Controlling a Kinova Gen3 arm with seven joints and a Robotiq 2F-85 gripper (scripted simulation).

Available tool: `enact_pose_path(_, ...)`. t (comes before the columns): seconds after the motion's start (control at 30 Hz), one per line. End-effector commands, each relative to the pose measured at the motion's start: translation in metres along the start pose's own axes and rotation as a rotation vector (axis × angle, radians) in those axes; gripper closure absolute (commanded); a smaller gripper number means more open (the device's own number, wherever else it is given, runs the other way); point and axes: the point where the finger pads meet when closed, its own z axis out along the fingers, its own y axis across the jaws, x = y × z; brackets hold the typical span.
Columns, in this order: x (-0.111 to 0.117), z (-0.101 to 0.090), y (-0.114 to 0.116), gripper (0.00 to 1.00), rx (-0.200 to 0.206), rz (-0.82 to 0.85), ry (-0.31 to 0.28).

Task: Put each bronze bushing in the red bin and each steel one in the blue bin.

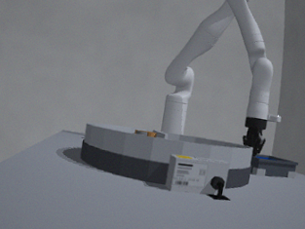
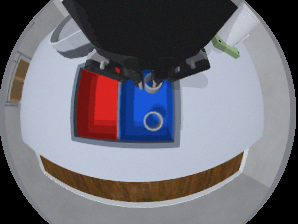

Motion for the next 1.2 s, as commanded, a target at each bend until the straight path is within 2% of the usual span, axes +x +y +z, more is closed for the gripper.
enact_pose_path(0.0, 0.0005, -0.0024, 0.0016, 0.84, -0.003, 0.001, 0.003)
enact_pose_path(1.17, 0.0004, -0.0103, 0.0019, 0.84, -0.003, 0.001, 0.003)
